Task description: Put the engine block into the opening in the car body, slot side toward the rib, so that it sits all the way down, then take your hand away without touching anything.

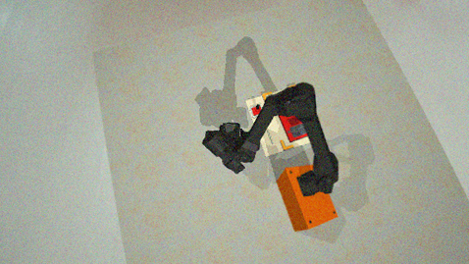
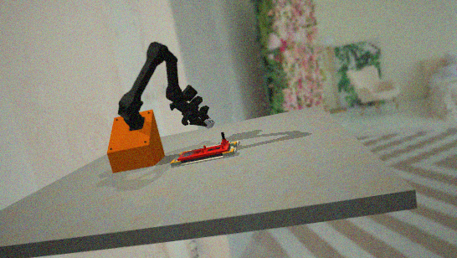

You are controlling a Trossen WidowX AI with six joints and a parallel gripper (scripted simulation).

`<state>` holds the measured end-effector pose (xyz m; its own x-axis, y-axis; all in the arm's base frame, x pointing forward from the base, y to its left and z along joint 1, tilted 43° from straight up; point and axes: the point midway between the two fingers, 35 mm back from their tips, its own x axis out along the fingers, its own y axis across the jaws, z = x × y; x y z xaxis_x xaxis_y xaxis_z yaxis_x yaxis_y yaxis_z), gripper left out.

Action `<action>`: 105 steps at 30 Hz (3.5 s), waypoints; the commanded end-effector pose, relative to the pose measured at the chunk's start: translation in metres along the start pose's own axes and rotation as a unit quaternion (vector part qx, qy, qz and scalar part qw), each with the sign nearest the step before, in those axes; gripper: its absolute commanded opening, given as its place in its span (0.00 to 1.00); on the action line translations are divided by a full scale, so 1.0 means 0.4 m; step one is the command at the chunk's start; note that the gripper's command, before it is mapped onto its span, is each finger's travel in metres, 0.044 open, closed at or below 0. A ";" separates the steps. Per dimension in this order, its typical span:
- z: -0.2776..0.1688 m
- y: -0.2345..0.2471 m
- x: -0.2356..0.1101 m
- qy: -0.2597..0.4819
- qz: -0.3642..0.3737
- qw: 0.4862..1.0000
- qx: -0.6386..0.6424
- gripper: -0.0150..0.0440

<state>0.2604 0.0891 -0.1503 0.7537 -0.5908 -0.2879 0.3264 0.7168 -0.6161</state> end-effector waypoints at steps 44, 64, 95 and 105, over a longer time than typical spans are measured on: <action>-0.138 -0.010 0.121 -0.005 -0.007 1.000 -0.004 0.30; -0.138 -0.010 0.121 -0.005 -0.007 1.000 -0.004 1.00; -0.140 -0.007 0.016 0.003 -0.002 1.000 -0.009 1.00; -0.140 -0.007 0.016 0.003 -0.002 1.000 -0.009 1.00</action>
<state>0.2323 0.0629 -0.1912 0.7498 -0.5950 -0.2894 0.3200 0.7089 -0.6285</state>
